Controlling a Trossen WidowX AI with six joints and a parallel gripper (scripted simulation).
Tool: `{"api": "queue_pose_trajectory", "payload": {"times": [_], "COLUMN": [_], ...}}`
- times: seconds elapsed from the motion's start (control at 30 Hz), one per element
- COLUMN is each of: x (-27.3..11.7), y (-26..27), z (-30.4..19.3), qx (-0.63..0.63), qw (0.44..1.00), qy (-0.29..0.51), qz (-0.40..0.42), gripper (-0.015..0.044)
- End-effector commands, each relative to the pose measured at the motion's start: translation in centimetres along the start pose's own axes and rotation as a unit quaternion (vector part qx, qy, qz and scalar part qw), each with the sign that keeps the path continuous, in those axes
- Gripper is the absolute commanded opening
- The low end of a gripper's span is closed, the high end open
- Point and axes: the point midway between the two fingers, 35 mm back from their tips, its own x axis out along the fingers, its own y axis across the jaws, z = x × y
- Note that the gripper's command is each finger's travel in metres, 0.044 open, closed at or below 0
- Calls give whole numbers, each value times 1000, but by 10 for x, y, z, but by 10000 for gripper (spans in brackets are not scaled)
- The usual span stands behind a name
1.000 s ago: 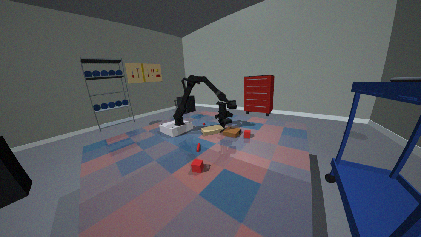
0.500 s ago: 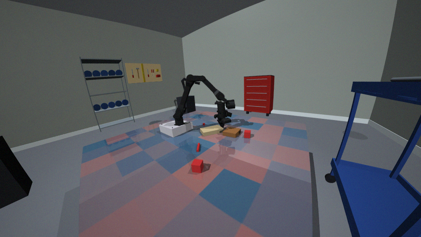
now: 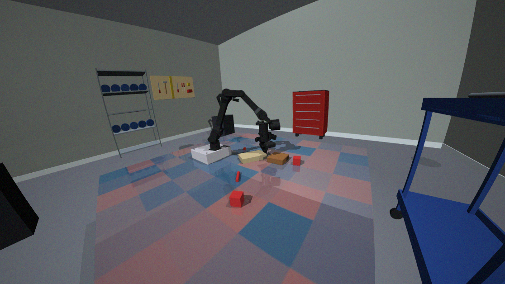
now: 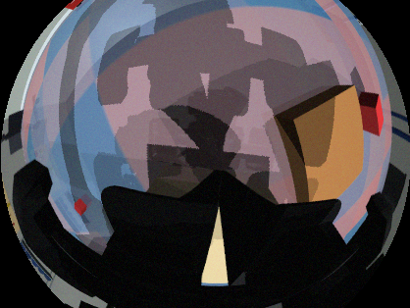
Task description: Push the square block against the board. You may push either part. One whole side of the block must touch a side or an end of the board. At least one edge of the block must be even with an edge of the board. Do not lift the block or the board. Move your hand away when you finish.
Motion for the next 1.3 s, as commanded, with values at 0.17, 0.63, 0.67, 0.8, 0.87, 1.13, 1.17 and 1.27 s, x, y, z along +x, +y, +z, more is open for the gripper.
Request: {"api": "queue_pose_trajectory", "payload": {"times": [0.17,0.63,0.67,0.8,0.87,1.13,1.17,1.27], "x": [4,4,4,4,4,4,4,4], "y": [1,2,2,2,2,2,2,2], "z": [-16,-25,-25,-25,-25,-25,-25,-25], "qx": [1,1,1,1,1,1,1,1], "qw": [1000,1000,1000,1000,1000,1000,1000,1000], "qy": [12,12,12,12,12,12,12,12], "qz": [3,3,3,3,3,3,3,3], "gripper": [0,0,0,0,0,0,0,0]}}
